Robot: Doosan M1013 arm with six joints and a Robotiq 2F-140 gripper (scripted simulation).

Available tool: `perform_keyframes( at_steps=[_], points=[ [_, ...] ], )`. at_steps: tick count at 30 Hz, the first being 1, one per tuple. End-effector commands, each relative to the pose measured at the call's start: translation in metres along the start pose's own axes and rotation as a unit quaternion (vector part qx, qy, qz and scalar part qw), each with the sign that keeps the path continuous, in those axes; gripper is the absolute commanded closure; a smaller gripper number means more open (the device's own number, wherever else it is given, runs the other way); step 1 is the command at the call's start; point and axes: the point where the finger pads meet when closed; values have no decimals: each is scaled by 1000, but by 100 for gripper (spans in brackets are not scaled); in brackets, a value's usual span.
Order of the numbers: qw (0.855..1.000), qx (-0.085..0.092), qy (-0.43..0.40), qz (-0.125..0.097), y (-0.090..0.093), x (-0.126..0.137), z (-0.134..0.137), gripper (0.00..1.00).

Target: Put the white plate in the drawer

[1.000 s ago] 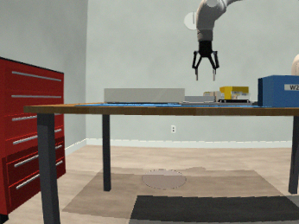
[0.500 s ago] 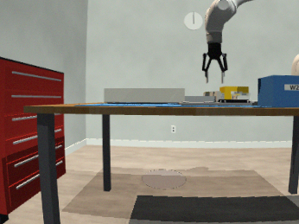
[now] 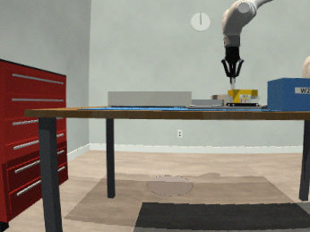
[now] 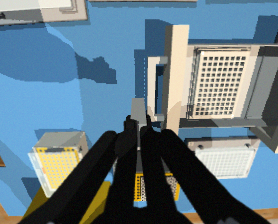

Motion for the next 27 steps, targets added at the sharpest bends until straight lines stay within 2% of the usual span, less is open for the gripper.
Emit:
perform_keyframes(
  at_steps=[1, 6, 27],
  points=[
    [1000, 0, 0, 0, 0, -1, -3, 100],
    [1000, 0, 0, 0, 5, -5, -22, 100],
    [1000, 0, 0, 0, 5, -5, -22, 100]
  ],
)
Point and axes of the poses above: the point where the finger pads meet when closed, its own y axis out along the fingers, its own z axis across the jaws, x = y × z, and after that the axes turned 13 degrees about -y, right-handed
